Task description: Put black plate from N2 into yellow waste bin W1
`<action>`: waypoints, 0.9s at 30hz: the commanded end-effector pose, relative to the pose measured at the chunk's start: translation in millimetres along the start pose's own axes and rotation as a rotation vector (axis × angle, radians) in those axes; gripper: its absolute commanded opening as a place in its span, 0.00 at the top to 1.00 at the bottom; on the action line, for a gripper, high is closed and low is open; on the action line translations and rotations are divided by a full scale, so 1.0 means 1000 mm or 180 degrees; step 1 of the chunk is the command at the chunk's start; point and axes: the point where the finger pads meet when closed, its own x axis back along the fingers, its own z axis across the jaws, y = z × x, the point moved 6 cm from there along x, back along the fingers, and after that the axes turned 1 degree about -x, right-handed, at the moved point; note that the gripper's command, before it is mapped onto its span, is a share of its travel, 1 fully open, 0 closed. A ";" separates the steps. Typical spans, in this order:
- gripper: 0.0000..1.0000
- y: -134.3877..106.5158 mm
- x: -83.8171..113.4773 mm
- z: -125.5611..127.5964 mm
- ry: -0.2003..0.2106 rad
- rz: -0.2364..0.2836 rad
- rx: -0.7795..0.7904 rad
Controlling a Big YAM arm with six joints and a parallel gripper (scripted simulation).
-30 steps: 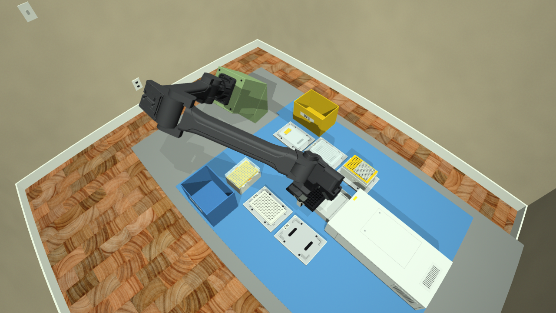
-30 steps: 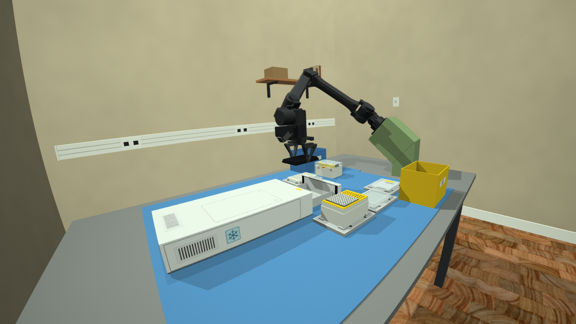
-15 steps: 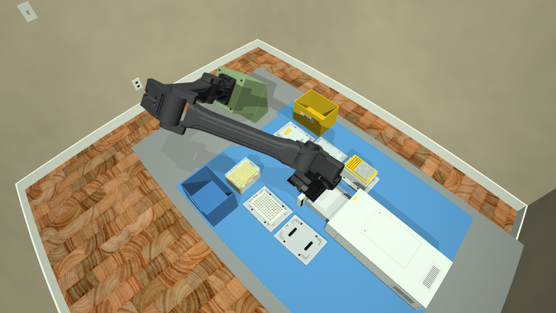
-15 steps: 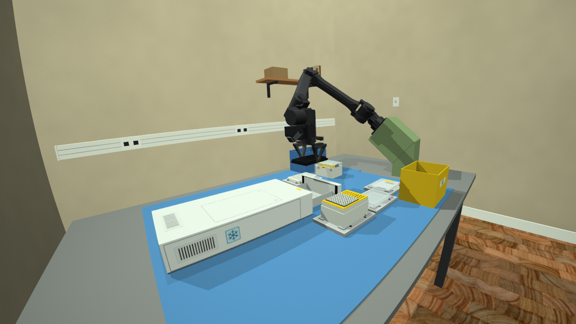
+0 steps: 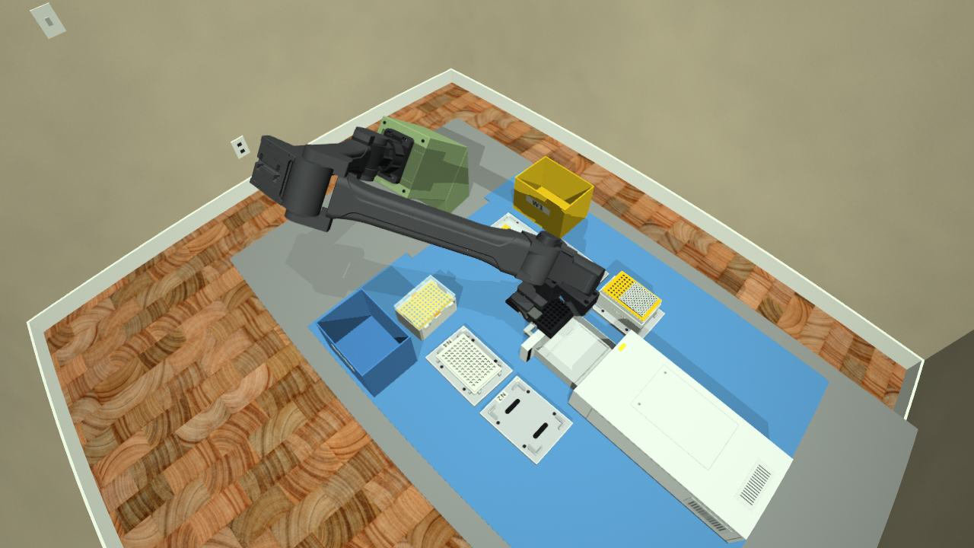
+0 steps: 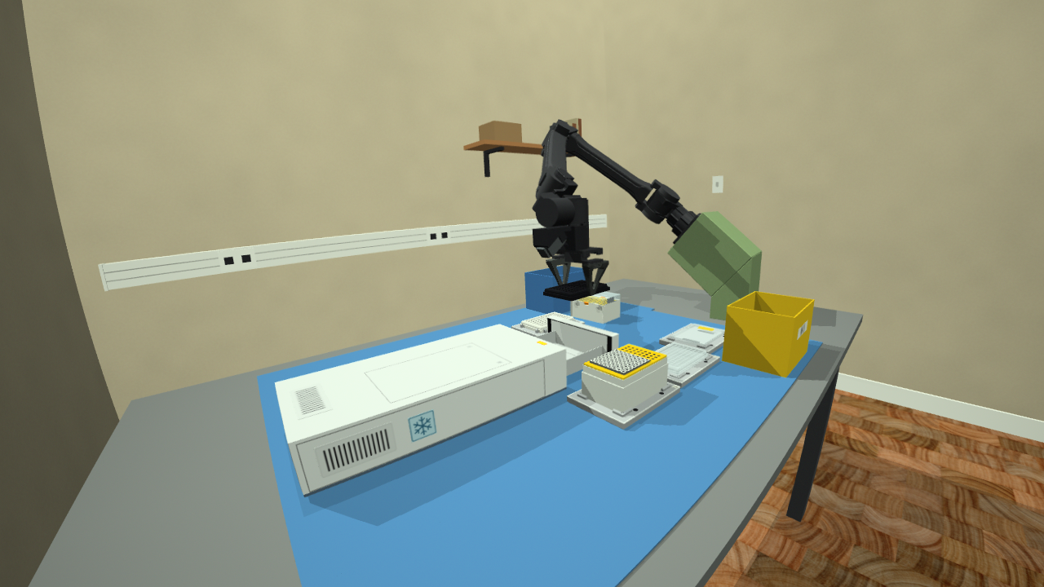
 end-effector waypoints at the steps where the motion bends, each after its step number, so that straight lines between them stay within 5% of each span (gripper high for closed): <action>1: 1.00 0.000 0.011 0.016 0.0001 -0.0091 0.0002; 27: 1.00 -0.038 0.010 0.068 0.0015 -0.0086 0.0002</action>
